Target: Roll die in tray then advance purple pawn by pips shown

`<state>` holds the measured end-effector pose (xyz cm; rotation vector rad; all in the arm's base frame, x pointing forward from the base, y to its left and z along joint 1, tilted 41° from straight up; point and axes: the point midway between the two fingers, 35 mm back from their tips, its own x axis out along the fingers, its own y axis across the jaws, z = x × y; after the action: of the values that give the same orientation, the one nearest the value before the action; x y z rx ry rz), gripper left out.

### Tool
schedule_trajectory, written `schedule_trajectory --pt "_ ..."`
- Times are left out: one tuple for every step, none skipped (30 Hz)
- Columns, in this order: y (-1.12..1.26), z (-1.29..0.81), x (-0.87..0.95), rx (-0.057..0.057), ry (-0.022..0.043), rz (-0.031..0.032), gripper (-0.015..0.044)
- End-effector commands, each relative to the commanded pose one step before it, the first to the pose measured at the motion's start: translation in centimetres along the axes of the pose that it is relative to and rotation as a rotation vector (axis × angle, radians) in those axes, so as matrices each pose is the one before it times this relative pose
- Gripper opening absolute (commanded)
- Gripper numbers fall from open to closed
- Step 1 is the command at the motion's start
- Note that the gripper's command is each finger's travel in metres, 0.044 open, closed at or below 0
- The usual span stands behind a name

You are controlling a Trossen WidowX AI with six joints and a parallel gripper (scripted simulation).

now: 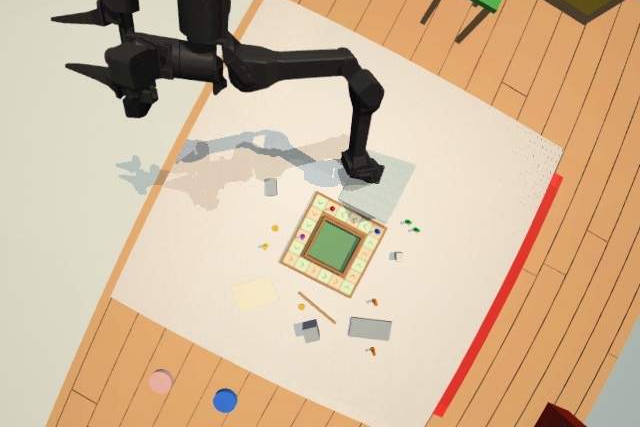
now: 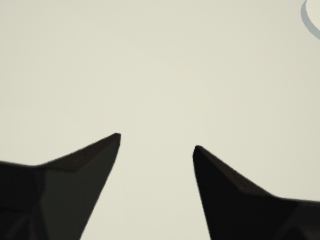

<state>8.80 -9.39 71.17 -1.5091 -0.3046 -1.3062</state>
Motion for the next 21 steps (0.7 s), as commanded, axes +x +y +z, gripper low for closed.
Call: schedule_trajectory --pt "6.706 -0.364 1.449 0.1166 0.01795 0.15806 0.0275" --pt "1.645 -0.068 0.479 0.0348 0.00275 0.04161 0.0275" --pt "1.645 -0.068 0.488 0.0340 0.00312 0.04176 0.0275" --pt "1.645 -0.068 0.497 0.0331 0.00351 0.04190 0.0275" --pt "1.645 -0.069 0.505 0.0323 0.00393 0.04202 0.0275" --pt "1.646 -0.071 0.513 0.0314 0.00437 0.04212 0.0275" --pt "1.647 -0.073 0.520 0.0305 0.00484 0.04220 0.0275" --pt "1.649 -0.107 0.526 0.0315 0.00607 0.04233 0.0275" --pt "1.711 -0.119 0.552 0.0317 0.00699 0.04391 0.0275" --pt "1.710 -0.129 0.559 0.0307 0.00772 0.04387 0.0275" --pt "1.708 -0.140 0.566 0.0297 0.00847 0.04379 0.0275" --pt "1.707 -0.151 0.572 0.0287 0.00925 0.04368 0.0275" --pt "1.705 -0.162 0.578 0.0277 0.01005 0.04353 0.0275" --pt "1.704 -0.175 0.583 0.0267 0.01087 0.04333 0.0275" --pt "1.701 -0.187 0.588 0.0256 0.01171 0.04310 0.0275" --pt "1.699 -0.201 0.593 0.0246 0.01257 0.04281 0.0275" --pt "1.696 -0.215 0.597 0.0235 0.01344 0.04248 0.0275" --pt "1.647 -0.159 0.561 0.0272 0.01210 0.04031 0.0275" --pt "1.672 -0.184 0.571 0.0266 0.01334 0.04054 0.0275" --pt "1.670 -0.208 0.572 0.0255 0.01439 0.04005 0.0275" --pt "1.667 -0.232 0.573 0.0244 0.01543 0.03949 0.0275"
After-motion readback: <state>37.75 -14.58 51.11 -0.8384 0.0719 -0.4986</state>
